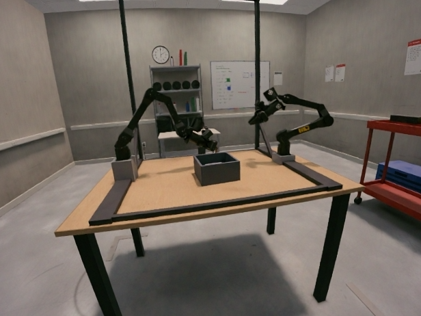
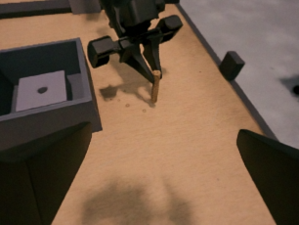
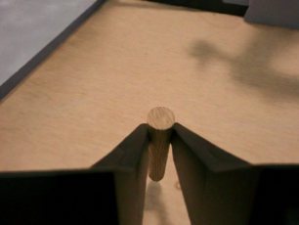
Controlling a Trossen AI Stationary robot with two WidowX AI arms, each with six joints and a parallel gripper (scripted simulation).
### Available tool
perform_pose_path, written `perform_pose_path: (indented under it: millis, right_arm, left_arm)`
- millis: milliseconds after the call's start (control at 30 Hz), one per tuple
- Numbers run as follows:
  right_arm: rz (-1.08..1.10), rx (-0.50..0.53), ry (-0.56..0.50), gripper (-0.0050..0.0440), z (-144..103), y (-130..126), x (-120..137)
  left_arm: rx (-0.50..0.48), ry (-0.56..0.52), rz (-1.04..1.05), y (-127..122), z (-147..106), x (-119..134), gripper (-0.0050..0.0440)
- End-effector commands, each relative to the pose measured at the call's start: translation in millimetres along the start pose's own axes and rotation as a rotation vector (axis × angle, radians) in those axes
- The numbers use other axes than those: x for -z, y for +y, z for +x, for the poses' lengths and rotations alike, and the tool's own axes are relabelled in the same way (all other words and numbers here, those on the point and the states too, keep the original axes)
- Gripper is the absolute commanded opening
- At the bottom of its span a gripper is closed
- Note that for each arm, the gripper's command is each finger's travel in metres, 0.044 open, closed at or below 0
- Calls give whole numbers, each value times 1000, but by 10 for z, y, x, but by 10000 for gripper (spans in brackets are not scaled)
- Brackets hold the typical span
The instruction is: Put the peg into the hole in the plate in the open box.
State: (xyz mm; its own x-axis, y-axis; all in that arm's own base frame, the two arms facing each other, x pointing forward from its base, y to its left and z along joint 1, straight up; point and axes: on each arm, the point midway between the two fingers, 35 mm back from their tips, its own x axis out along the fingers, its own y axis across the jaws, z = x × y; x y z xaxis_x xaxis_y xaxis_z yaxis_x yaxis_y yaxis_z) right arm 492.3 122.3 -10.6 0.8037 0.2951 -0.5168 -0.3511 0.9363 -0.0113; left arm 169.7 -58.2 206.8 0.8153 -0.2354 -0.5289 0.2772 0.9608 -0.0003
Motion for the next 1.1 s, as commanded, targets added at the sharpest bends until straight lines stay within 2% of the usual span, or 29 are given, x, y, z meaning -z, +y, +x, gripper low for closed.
perform_pose_path:
  millis: [0, 867, 1067]
  right_arm:
    - [1, 7, -25, 24, 10, -14, -68]
    - [-1, 8, -34, 24, 156, -16, 117]
    - [-3, 5, -40, 24, 124, -12, 78]
  left_arm:
    - [-1, -10, -2, 2, -23, -35, 440]
    - [-1, -10, -2, 2, -23, -35, 440]
    - [-1, -10, -2, 2, -23, -35, 440]
